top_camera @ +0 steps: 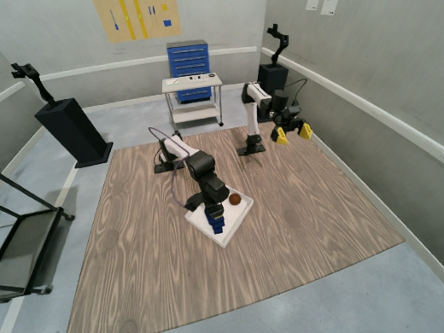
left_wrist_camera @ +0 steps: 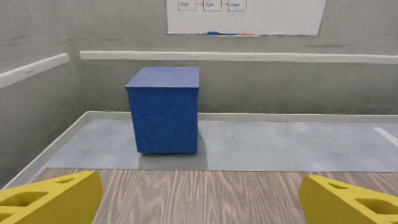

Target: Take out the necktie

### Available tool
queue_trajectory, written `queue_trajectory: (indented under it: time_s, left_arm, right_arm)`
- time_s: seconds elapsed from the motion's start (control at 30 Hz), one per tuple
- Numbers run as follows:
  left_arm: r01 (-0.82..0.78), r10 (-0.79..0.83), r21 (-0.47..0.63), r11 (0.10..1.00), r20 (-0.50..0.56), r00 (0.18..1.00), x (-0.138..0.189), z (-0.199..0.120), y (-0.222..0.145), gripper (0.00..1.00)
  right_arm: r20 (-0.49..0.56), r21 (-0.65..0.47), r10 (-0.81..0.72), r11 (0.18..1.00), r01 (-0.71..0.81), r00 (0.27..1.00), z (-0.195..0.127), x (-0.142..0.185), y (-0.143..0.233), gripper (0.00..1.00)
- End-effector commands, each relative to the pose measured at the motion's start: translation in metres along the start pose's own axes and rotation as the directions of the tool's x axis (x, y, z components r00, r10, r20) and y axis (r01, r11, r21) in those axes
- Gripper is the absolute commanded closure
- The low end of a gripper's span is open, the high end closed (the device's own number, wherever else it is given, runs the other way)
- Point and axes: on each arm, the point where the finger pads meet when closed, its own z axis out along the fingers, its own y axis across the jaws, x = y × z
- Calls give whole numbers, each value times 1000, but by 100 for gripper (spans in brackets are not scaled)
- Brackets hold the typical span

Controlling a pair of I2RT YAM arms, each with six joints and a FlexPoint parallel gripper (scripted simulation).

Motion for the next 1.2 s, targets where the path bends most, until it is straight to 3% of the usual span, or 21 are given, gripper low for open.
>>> queue_trajectory:
  time_s: [0.0, 0.4, 0.9, 1.17]
  left_arm:
    - [0, 0, 0, 1000, 0, 1000, 0, 0, 0, 0]
    - [0, 0, 0, 1000, 0, 1000, 0, 0, 0, 0]
    - [0, 0, 0, 1000, 0, 1000, 0, 0, 0, 0]
    - [0, 0, 0, 1000, 0, 1000, 0, 0, 0, 0]
  right_arm:
    - [64, 206, 0, 978, -14, 998, -23, -3, 6, 24]
    - [64, 206, 0, 978, -14, 998, -14, -4, 4, 24]
    - [64, 206, 0, 978, -14, 998, 49, -8, -9, 24]
    - [63, 203, 1, 979, -13, 998, 64, -9, -11, 24]
